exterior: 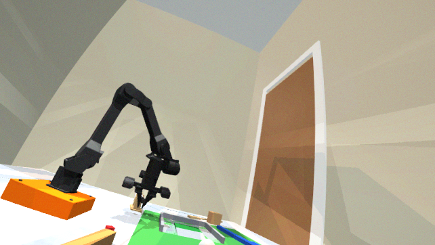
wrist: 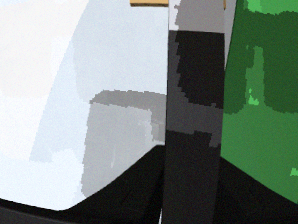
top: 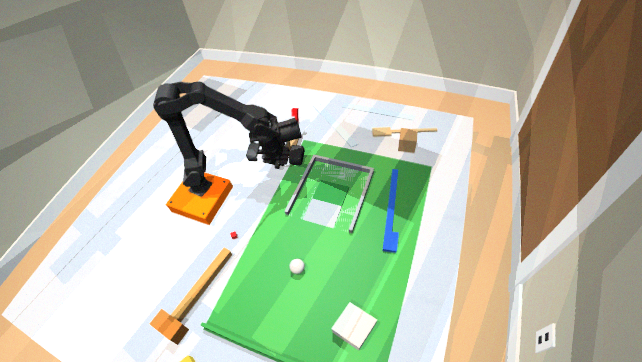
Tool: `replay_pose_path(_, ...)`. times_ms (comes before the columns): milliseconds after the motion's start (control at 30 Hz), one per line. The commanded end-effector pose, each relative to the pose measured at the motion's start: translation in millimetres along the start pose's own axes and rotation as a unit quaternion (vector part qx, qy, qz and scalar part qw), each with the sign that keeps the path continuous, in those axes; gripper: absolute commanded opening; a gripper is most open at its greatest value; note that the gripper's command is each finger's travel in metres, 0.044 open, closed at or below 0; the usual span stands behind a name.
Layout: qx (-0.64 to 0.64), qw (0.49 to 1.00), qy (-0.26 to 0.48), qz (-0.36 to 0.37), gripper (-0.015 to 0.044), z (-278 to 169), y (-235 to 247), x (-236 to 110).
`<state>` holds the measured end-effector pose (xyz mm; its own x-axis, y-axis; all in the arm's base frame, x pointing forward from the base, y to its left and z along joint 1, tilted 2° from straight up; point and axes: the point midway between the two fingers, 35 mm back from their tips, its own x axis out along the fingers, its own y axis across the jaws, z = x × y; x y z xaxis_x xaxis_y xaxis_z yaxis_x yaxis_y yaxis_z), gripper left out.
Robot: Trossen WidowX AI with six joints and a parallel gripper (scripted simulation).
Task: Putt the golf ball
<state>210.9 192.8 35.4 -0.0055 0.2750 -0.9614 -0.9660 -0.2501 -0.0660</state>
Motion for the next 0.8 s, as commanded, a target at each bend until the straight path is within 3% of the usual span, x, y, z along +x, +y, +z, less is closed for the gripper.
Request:
replay_pose_path(0, -0.001, 1.0, 0.0, -0.001, 0.0, 0.1, -0.6, -0.2)
replay_pose_path(200, -0.001, 1.0, 0.0, -0.001, 0.0, 4.5, -3.0, -13.0)
replay_pose_path(633, 0.0, 1.0, 0.0, 0.0, 0.0, 24.2, -2.2, -88.1)
replay_pose_path(767, 0.0, 1.0, 0.0, 0.0, 0.0, 25.9, -0.6, -97.0)
